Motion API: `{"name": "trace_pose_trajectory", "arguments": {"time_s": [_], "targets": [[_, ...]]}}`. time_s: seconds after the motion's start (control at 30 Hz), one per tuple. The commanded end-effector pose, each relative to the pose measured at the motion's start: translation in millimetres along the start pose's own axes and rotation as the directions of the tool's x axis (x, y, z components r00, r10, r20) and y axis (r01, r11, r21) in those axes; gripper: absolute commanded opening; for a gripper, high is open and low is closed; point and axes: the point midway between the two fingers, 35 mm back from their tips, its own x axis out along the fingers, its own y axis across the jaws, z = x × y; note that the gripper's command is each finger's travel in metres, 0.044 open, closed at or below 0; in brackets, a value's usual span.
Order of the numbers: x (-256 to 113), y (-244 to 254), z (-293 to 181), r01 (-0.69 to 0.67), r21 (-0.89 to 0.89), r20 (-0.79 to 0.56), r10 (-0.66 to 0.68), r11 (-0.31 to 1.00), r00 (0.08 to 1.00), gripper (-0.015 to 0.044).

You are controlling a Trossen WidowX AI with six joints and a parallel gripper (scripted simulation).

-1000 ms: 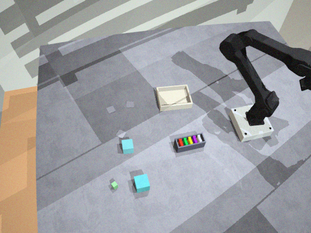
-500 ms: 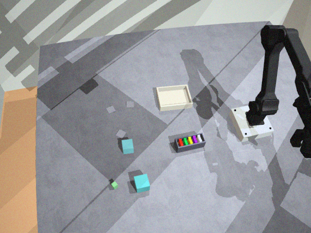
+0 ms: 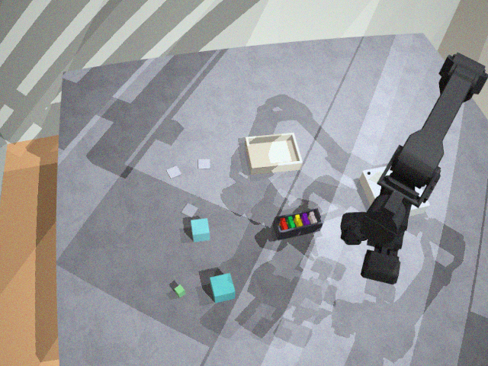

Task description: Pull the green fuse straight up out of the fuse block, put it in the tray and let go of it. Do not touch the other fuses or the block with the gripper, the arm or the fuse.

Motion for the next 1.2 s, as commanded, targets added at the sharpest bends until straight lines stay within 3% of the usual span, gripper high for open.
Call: {"name": "trace_pose_trajectory", "arguments": {"time_s": [0.0,0.3,1.17], "targets": [[0.0,-17.6,72.7,0.056,0.294,0.121,-0.095,0.954,0.988,0.0065],[-17.2,-101.5,197.9,0.052,0.794,0.206,-0.348,0.606,0.914,0.0065],[-1.0,-105.7,201.5,0.05,0.804,0.205,-0.355,0.592,0.912,0.0065]]}}
